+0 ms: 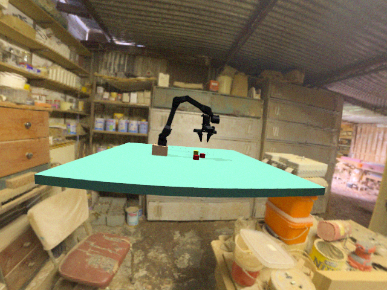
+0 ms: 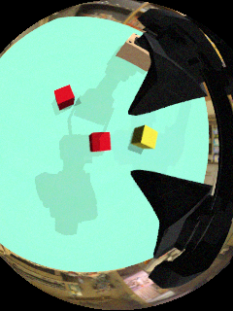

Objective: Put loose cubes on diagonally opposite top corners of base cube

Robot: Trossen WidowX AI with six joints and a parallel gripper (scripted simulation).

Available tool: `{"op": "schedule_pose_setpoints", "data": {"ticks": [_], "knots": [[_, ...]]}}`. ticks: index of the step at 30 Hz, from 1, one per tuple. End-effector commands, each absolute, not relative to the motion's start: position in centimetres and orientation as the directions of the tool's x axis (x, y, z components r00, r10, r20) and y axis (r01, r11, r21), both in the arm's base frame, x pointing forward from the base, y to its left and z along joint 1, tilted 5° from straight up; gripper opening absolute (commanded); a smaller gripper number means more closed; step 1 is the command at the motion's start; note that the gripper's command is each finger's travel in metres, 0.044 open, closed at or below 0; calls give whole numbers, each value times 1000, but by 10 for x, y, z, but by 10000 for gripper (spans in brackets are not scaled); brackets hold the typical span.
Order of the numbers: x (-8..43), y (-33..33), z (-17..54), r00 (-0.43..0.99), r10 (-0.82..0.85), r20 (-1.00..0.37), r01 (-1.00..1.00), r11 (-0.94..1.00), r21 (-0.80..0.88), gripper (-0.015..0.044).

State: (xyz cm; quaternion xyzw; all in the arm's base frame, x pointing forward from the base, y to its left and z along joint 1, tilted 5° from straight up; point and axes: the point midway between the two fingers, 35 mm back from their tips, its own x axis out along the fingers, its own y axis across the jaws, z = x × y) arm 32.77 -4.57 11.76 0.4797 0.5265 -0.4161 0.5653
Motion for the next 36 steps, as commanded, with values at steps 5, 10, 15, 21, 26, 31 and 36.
{"op": "schedule_pose_setpoints", "data": {"ticks": [5,10,15,21,26,31,36], "knots": [[323,-52,110,101,27,-995,966,238,104,265],[328,-50,61,101,27,-995,966,238,104,265],[328,-50,54,101,27,-995,966,238,104,265],[329,-50,40,101,27,-995,966,238,104,265],[330,-49,36,101,27,-995,966,238,104,265],[331,-49,27,101,27,-995,966,238,104,265],[331,-49,19,101,27,-995,966,238,104,265]]}}
